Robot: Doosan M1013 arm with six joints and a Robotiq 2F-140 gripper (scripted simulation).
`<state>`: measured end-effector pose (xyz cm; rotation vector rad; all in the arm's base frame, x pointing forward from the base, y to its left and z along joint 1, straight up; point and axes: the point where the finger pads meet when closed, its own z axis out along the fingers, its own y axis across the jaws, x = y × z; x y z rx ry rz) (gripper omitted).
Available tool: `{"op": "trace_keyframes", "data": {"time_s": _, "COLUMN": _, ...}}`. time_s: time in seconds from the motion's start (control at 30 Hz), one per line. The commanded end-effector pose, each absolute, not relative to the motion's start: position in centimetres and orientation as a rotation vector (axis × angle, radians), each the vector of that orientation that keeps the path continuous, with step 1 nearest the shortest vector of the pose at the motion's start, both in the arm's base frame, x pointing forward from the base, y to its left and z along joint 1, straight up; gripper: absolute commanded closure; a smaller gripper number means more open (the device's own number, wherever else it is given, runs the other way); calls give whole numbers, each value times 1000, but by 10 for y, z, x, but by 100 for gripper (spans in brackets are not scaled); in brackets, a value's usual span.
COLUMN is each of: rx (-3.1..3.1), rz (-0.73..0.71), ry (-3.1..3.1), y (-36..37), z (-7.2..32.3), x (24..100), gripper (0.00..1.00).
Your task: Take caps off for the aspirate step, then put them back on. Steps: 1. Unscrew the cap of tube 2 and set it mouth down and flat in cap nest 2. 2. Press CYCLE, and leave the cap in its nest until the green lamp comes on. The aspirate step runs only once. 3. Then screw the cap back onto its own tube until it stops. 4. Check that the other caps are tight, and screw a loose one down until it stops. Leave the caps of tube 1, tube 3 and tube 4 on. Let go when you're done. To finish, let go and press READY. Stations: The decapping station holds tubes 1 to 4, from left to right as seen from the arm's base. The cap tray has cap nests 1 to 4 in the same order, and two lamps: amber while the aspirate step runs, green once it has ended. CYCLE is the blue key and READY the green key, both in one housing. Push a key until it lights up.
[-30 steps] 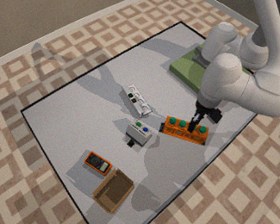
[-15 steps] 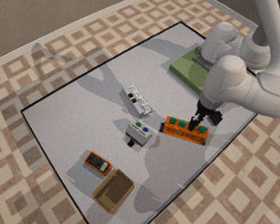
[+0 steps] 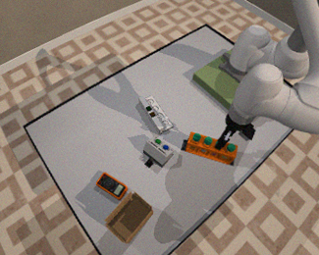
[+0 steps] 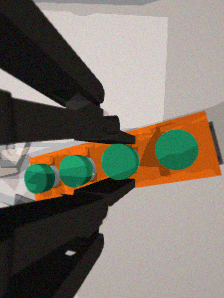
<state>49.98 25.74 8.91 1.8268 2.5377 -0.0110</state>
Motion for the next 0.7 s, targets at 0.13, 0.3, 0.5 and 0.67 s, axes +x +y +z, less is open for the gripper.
{"op": "trace_keyframes", "data": {"time_s": 0.13, "rx": 1297, "rz": 3, "ry": 2860, "y": 257, "z": 90, "x": 500, "gripper": 70}}
{"op": "trace_keyframes", "data": {"time_s": 0.3, "rx": 1005, "rz": 3, "ry": 2975, "y": 257, "z": 90, "x": 500, "gripper": 70}}
{"op": "trace_keyframes", "data": {"time_s": 0.5, "rx": 784, "rz": 3, "ry": 3041, "y": 257, "z": 90, "x": 500, "gripper": 70}}
{"op": "trace_keyframes", "data": {"time_s": 0.67, "rx": 784, "rz": 3, "ry": 3041, "y": 257, "z": 90, "x": 500, "gripper": 59}}
